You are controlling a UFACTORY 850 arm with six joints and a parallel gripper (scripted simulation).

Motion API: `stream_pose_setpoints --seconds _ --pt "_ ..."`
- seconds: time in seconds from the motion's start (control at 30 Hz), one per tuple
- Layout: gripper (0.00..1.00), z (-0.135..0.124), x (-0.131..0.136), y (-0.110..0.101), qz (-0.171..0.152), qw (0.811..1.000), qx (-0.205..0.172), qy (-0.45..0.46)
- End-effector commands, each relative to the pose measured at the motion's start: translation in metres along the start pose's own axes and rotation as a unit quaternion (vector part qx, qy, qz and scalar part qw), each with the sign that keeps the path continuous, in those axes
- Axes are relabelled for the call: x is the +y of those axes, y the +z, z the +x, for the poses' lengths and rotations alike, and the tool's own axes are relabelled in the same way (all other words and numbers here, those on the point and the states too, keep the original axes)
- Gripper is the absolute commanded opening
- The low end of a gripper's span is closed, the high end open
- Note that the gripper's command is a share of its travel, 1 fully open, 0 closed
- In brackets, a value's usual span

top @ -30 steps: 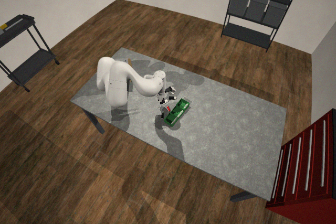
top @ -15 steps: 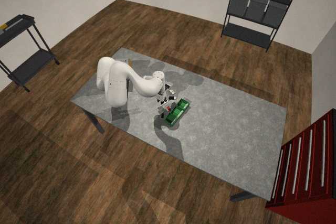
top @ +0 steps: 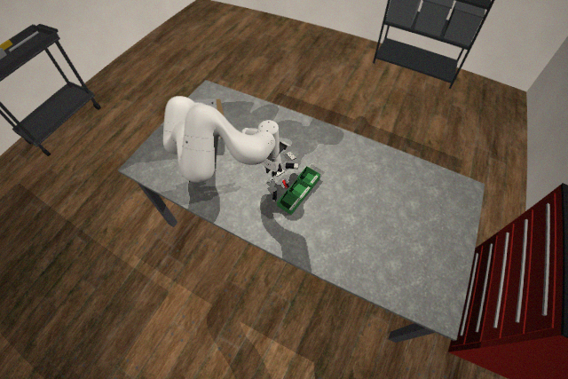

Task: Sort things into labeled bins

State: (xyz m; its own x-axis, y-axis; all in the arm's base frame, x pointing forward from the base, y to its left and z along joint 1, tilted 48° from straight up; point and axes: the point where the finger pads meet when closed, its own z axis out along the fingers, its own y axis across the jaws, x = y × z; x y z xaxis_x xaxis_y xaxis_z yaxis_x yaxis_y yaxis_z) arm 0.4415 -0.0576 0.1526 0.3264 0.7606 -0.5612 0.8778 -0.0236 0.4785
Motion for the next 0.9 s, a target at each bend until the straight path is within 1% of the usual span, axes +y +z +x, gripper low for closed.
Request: stream_pose_setpoints --seconds 0.0,0.47,0.6,0.67,0.87 --pt "0.30 0.000 0.000 0.000 0.000 1.000 0.000 0.000" --pt "0.30 0.000 0.000 0.000 0.000 1.000 0.000 0.000" --pt "0.30 0.000 0.000 0.016 0.000 1.000 0.000 0.000" --pt "0.30 0.000 0.000 0.016 0.000 1.000 0.000 0.000" --pt "0.30 0.000 0.001 0.040 0.000 1.000 0.000 0.000"
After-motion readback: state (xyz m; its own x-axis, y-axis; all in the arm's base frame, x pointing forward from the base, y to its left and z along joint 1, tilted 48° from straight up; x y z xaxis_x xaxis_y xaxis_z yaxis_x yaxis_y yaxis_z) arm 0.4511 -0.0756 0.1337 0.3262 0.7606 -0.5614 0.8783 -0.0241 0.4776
